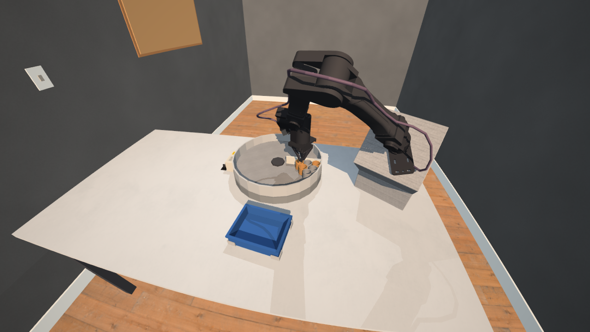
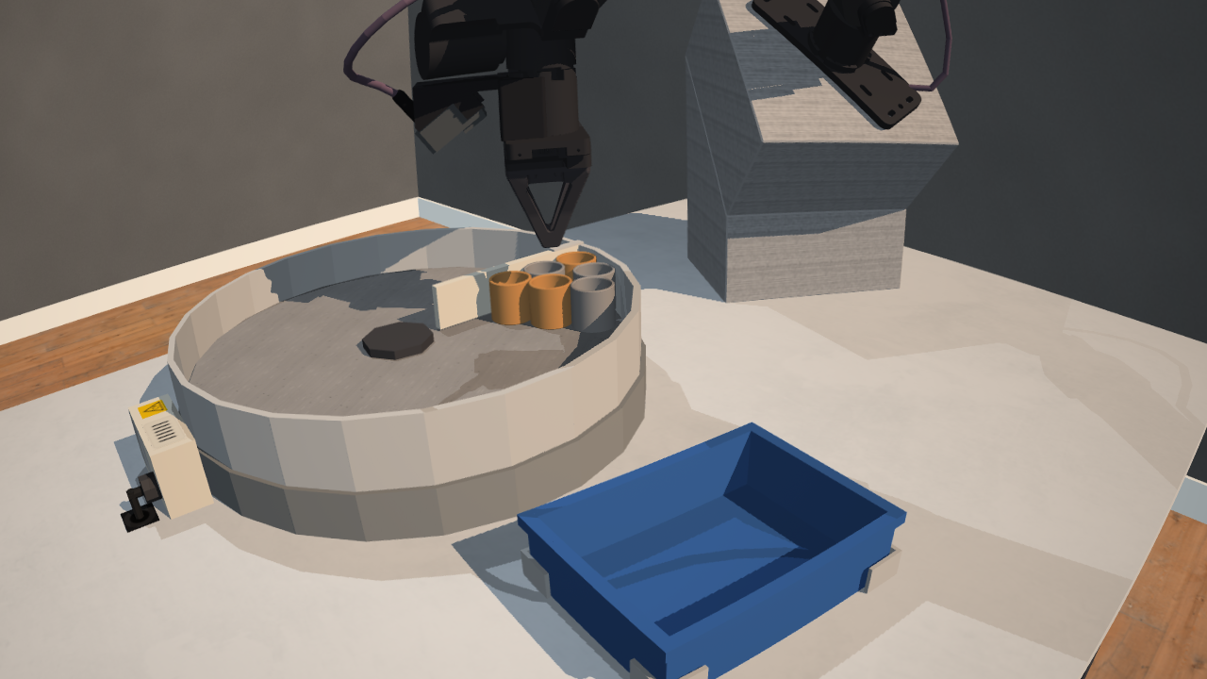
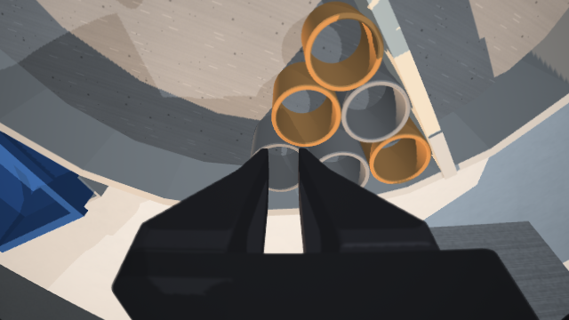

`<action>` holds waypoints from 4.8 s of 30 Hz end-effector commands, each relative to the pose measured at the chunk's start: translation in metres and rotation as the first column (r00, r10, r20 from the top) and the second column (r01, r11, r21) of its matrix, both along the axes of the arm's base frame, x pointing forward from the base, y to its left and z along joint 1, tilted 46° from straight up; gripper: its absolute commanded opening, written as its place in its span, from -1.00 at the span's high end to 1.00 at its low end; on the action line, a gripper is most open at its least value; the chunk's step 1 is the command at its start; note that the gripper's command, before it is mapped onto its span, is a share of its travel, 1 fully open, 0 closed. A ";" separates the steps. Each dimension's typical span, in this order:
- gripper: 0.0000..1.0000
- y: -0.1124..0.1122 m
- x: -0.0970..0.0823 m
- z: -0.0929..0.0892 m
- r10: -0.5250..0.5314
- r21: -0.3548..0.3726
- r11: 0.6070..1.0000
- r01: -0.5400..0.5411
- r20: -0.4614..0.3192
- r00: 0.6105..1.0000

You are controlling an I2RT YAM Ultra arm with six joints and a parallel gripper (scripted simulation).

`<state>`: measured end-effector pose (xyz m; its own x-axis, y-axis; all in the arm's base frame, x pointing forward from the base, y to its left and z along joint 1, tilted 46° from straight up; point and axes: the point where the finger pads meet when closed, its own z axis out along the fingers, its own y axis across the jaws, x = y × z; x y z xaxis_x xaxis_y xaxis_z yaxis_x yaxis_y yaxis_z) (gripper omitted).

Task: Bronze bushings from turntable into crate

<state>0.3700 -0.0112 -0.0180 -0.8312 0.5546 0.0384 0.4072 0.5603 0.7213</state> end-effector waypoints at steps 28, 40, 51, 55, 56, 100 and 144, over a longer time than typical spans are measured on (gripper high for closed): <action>0.70 -0.004 -0.002 -0.008 -0.023 -0.005 1.000 0.023 -0.011 1.000; 0.70 -0.004 0.000 0.003 -0.026 -0.014 1.000 0.026 0.014 1.000; 0.70 -0.004 0.000 0.003 -0.025 -0.014 1.000 0.025 0.015 1.000; 0.70 -0.004 0.000 0.003 -0.025 -0.014 1.000 0.025 0.015 1.000; 0.70 -0.004 0.000 0.003 -0.025 -0.014 1.000 0.025 0.015 1.000; 0.70 -0.002 -0.001 0.003 -0.020 -0.015 1.000 0.021 0.014 1.000; 0.70 -0.003 0.002 0.006 -0.023 -0.017 1.000 0.023 0.023 0.999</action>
<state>0.3689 -0.0087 -0.0205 -0.8269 0.5606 0.0450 0.4157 0.5554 0.7202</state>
